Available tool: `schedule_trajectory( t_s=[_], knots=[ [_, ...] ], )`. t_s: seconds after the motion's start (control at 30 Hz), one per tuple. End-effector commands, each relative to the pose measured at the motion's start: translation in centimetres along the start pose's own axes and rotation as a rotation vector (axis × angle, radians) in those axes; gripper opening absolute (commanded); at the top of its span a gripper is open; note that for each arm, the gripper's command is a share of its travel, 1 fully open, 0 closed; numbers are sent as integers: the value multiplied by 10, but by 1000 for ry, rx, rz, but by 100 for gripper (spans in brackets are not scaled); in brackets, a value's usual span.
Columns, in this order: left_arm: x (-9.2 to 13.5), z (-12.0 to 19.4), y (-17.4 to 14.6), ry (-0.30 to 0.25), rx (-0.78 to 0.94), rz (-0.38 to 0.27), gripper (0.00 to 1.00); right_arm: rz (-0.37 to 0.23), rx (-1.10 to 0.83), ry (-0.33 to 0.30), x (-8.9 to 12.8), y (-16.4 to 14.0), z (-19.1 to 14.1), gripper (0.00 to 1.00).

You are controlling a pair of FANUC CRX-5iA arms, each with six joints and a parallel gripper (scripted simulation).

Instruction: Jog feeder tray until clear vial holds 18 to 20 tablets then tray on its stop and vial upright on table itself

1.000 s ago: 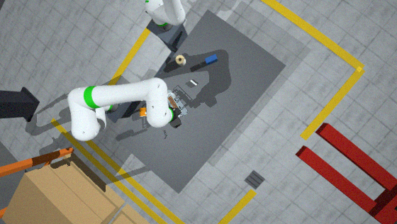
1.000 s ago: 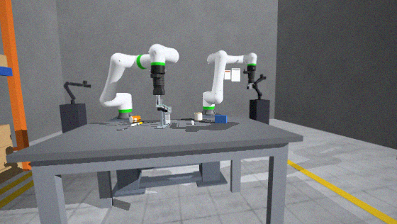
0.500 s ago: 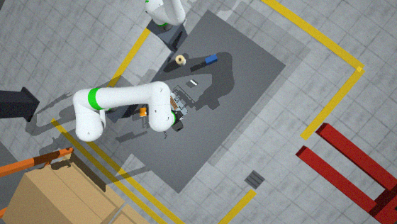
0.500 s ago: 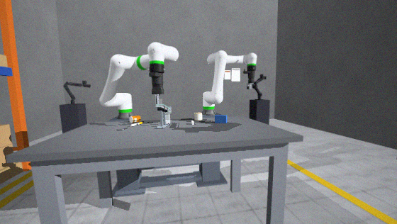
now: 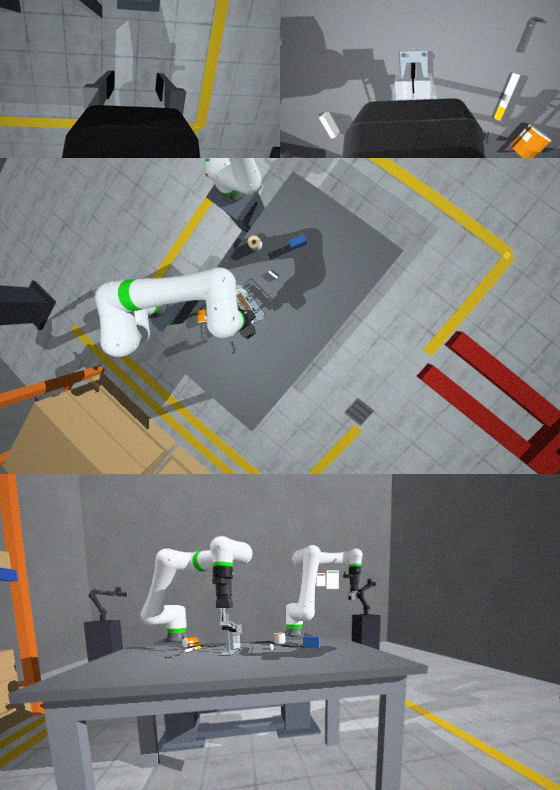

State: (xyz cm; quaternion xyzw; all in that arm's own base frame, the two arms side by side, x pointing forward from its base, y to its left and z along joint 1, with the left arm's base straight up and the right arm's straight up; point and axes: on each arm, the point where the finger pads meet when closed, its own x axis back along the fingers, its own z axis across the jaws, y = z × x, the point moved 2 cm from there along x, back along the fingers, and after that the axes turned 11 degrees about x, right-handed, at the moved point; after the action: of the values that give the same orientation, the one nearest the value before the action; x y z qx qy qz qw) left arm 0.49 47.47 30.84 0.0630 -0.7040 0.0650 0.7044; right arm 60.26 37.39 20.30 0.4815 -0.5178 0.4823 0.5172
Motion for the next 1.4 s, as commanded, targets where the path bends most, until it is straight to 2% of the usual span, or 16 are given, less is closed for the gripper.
schedule_trajectory(
  t_s=[0.0,0.1,0.23,0.53,0.83,1.07,1.23,1.37],
  knots=[
    [1,0,0,-1,0,-3,100,0,1,-1,1,1,0,0],
    [1,0,0,-1,0,-3,100,0,1,-1,1,0,0,0],
    [1,0,0,-1,0,-3,100,0,1,-1,7,-22,4,0],
    [1,0,0,-1,0,-3,100,0,1,-1,7,-23,4,0],
    [1,0,0,-1,0,-3,100,0,1,-1,1,-1,0,0],
    [1,0,0,-1,0,-3,100,0,1,-1,1,2,-1,0],
    [1,0,0,-1,0,-3,100,0,1,-1,7,-22,4,0],
    [1,0,0,-1,0,-3,100,0,1,-1,7,-23,4,0]
  ],
)
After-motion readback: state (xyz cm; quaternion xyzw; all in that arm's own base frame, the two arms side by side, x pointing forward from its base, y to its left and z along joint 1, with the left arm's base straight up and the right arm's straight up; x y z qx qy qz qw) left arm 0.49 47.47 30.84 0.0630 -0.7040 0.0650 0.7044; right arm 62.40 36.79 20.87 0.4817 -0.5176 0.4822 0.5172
